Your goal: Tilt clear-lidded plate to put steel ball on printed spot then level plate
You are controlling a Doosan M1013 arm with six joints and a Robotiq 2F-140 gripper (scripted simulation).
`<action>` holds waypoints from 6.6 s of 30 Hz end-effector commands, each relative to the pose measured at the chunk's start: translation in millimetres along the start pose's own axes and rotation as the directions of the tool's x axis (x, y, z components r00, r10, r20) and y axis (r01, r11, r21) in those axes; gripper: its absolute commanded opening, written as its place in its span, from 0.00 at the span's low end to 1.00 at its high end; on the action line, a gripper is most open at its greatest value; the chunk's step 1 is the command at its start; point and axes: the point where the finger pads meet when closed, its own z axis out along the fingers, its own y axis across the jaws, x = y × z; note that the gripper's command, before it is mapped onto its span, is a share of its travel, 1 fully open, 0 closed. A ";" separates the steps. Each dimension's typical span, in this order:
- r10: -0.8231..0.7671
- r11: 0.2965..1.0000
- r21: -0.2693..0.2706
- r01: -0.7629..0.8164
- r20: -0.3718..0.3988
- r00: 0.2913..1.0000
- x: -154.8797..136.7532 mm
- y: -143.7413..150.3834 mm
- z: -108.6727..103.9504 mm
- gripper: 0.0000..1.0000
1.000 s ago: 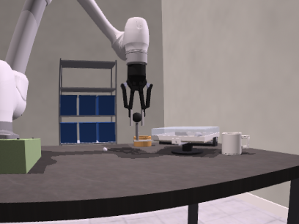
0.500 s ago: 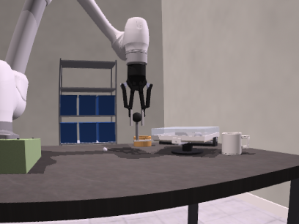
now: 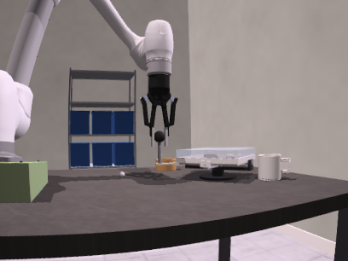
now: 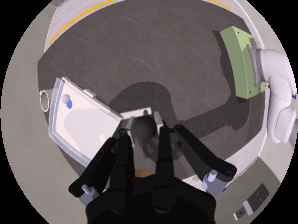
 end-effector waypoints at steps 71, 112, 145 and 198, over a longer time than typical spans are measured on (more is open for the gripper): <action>0.000 1.000 0.000 0.000 0.000 1.000 0.2 0.0 -0.1 0.00; 0.000 1.000 0.000 0.000 0.000 1.000 1.4 0.2 0.3 0.00; 0.000 1.000 0.000 0.000 0.000 1.000 1.2 0.2 0.4 0.00; 0.000 1.000 0.000 0.000 0.000 1.000 1.2 0.2 -0.1 0.36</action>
